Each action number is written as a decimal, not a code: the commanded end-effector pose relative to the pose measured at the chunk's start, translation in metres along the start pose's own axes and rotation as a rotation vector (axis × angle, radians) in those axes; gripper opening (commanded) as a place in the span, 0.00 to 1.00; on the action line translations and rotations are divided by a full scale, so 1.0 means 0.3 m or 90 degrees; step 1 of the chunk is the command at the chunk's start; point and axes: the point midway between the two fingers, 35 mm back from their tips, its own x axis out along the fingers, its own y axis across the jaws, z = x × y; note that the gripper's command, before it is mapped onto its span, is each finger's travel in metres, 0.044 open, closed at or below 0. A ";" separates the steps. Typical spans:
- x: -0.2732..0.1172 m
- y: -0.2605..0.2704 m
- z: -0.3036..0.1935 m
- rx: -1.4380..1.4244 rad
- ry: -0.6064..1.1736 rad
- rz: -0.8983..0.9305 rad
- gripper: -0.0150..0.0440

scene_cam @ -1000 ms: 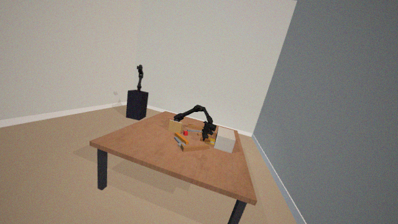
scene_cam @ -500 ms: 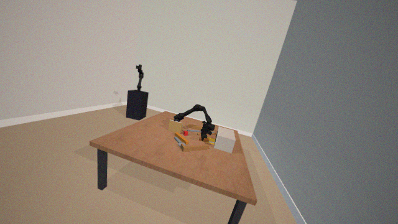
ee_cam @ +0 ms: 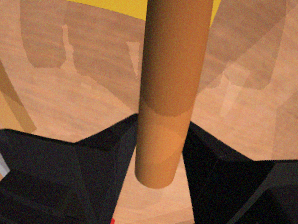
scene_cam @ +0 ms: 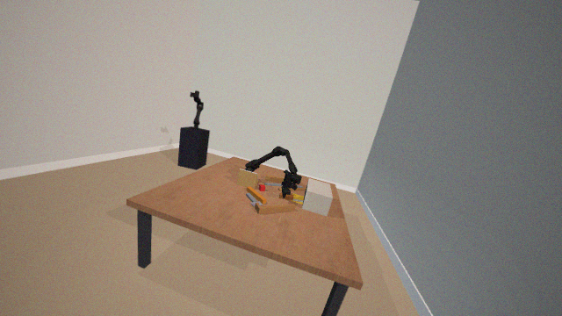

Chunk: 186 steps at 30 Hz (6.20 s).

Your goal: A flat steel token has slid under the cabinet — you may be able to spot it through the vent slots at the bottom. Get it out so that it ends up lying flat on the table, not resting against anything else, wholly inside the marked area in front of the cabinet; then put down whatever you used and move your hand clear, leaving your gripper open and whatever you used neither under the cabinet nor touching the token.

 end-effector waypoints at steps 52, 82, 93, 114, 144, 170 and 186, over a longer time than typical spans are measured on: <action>0.003 -0.010 -0.232 0.002 0.003 0.001 0.25; 0.003 -0.020 -0.386 0.003 0.004 0.000 0.25; 0.003 -0.026 -0.449 0.003 0.004 0.000 0.25; -0.006 -0.051 -0.462 0.002 0.005 0.003 0.39; -0.004 -0.051 -0.463 -0.002 0.004 -0.001 0.53; -0.004 -0.053 -0.413 -0.002 0.004 0.000 0.25; -0.003 -0.054 -0.330 -0.003 0.003 0.000 0.25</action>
